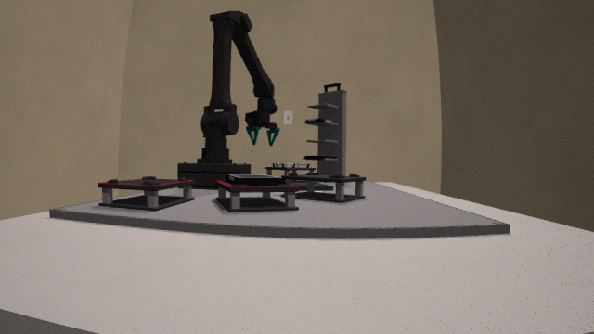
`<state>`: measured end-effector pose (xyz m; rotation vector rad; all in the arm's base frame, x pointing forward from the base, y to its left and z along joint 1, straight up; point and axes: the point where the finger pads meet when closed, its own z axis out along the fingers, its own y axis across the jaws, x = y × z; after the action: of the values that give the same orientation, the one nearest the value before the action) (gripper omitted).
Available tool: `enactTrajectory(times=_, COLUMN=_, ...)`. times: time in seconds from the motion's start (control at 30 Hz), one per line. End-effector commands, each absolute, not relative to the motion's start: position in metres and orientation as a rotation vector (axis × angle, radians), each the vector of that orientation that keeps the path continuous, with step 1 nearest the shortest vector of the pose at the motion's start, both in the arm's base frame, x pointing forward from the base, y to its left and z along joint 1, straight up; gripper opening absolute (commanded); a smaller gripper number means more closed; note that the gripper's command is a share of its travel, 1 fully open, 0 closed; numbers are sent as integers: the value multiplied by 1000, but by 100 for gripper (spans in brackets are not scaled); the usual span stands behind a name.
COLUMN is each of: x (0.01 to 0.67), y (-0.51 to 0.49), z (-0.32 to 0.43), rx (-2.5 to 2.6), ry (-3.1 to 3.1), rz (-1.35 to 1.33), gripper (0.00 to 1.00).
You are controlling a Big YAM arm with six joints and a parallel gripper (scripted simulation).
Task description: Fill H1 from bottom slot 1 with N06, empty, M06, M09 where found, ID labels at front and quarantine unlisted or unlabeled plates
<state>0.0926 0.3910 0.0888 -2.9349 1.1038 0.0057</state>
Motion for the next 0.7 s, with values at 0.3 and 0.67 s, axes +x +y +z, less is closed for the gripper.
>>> enactTrajectory(times=0.3, x=95, y=396, z=80, rx=-2931, ry=1091, rz=5, gripper=100)
enactTrajectory(times=0.67, x=99, y=411, z=83, rx=-2883, ry=1073, rz=15, gripper=100)
